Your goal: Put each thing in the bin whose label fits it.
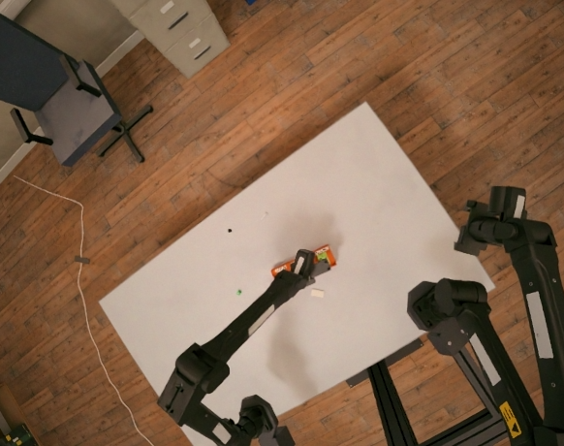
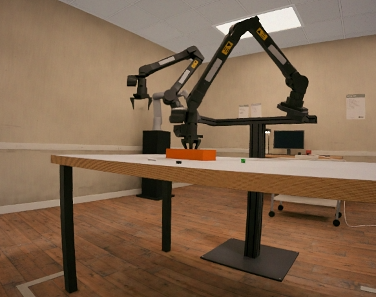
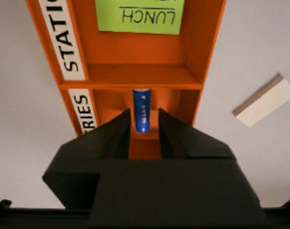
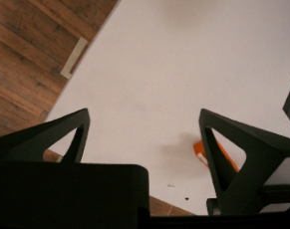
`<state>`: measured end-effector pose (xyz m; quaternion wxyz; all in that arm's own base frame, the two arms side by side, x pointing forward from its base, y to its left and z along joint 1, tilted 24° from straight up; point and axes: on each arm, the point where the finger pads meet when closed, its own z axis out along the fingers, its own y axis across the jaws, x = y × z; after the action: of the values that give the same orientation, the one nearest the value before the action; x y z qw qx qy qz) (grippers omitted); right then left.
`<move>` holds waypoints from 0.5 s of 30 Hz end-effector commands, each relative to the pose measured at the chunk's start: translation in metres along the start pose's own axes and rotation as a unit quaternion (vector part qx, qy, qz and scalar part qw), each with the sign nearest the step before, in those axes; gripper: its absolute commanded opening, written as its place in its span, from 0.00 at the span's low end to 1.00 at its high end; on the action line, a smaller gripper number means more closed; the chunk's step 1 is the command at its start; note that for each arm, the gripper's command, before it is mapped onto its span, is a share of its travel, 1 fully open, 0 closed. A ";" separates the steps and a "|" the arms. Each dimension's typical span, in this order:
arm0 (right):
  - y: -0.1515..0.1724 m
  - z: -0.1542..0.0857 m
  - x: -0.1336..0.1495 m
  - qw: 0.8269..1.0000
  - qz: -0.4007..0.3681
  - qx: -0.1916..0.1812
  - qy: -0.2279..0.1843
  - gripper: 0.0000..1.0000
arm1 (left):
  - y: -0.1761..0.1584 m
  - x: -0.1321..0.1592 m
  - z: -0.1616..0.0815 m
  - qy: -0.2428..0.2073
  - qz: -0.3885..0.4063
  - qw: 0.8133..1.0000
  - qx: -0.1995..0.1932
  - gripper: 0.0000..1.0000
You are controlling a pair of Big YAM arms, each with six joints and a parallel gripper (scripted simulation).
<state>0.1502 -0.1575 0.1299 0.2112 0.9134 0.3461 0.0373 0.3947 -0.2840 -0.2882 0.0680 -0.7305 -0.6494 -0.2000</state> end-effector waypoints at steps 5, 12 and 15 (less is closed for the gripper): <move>-0.002 -0.002 -0.003 1.000 0.005 0.003 -0.001 1.00 | 0.017 -0.001 -0.016 -0.010 -0.006 1.000 -0.014 0.28; -0.002 -0.002 -0.003 1.000 0.005 0.003 -0.001 1.00 | 0.011 0.001 -0.017 -0.006 -0.003 1.000 -0.009 0.28; -0.002 -0.002 -0.003 1.000 0.005 0.003 -0.001 1.00 | 0.006 -0.006 -0.025 -0.007 0.000 1.000 -0.011 0.28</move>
<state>0.1502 -0.1575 0.1299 0.2112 0.9134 0.3461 0.0373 0.3937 -0.2828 -0.2877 0.0712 -0.7306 -0.6491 -0.1998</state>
